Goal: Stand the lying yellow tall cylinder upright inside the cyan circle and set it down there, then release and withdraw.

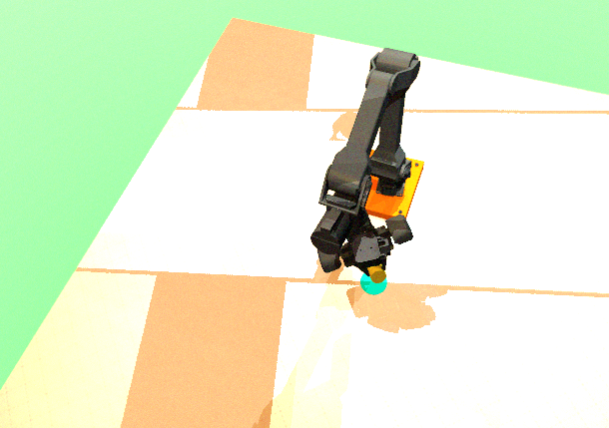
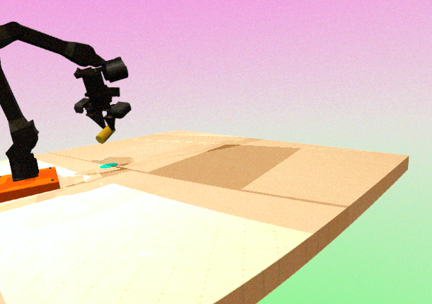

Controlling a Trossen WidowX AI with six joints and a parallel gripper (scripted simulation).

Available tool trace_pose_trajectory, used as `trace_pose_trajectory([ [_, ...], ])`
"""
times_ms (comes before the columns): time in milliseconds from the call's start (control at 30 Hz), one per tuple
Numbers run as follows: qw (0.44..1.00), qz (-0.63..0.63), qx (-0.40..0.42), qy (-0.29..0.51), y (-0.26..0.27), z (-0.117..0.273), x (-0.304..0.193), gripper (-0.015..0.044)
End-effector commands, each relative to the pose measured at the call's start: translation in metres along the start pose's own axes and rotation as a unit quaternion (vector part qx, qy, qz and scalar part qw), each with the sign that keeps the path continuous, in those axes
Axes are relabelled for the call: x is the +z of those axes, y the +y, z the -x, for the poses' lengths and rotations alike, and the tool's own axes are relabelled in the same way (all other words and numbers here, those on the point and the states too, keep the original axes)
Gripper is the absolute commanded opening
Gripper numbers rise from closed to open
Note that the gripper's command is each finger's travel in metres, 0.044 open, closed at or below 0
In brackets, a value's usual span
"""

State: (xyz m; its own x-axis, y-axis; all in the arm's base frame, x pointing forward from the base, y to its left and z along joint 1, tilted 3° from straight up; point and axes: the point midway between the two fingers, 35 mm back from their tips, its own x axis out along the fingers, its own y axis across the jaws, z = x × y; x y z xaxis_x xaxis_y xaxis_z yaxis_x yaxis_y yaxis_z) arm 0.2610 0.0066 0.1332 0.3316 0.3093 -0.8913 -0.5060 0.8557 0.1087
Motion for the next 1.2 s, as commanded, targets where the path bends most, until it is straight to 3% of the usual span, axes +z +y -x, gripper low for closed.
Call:
trace_pose_trajectory([
  [0,1.0,0.001,0.004,-0.018,-0.0006,-0.0006,0.0005,0.0105],
  [1167,0.989,-0.005,0.017,-0.148,-0.0088,-0.0014,-0.0011,0.0105],
])
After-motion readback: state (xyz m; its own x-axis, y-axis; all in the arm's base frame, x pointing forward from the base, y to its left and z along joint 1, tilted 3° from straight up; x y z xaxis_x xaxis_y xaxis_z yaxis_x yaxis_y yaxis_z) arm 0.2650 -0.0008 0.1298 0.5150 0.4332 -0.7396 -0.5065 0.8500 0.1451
